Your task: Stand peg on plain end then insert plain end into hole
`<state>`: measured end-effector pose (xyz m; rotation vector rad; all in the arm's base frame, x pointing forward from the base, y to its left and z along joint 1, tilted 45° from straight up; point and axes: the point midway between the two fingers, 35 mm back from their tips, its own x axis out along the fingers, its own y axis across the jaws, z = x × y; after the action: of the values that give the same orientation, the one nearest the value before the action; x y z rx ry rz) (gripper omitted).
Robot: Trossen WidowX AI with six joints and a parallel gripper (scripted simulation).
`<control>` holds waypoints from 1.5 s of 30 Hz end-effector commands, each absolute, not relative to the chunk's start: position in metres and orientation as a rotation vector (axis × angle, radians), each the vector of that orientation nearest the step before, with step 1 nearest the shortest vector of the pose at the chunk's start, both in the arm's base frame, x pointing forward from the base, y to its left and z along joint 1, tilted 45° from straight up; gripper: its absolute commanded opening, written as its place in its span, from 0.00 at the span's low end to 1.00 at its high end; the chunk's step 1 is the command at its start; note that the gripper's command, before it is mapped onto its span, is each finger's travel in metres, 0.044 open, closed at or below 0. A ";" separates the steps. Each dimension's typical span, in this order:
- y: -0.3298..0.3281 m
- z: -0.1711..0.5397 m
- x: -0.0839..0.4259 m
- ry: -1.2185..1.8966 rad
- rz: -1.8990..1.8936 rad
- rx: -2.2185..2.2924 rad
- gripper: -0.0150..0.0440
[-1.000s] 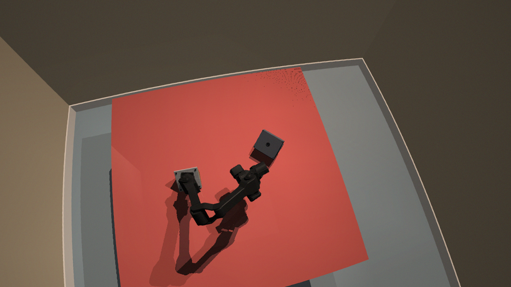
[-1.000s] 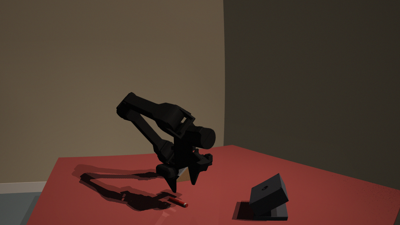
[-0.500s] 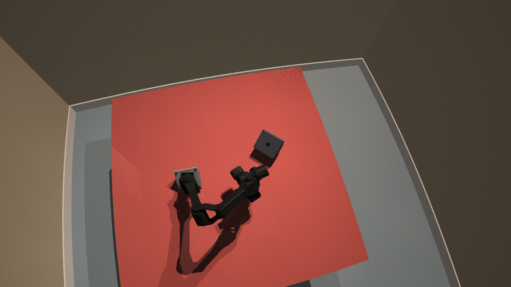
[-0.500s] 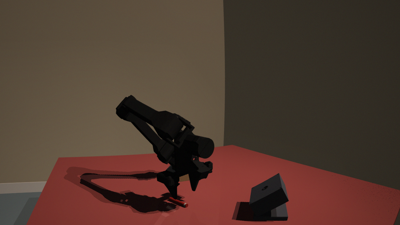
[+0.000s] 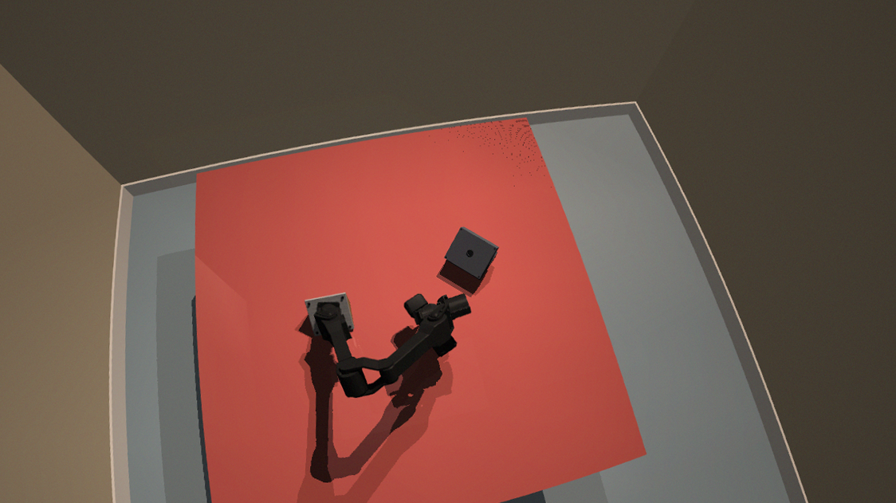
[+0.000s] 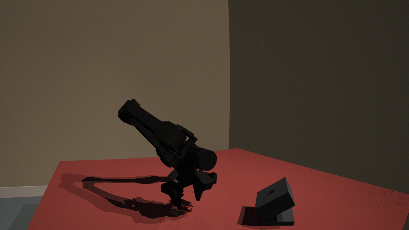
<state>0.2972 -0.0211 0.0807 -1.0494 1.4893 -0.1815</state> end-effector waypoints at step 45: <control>-0.036 0.068 0.298 1.489 -0.186 -1.061 0.34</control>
<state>0.2979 -0.0350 0.0677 -1.0548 1.4895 -0.1833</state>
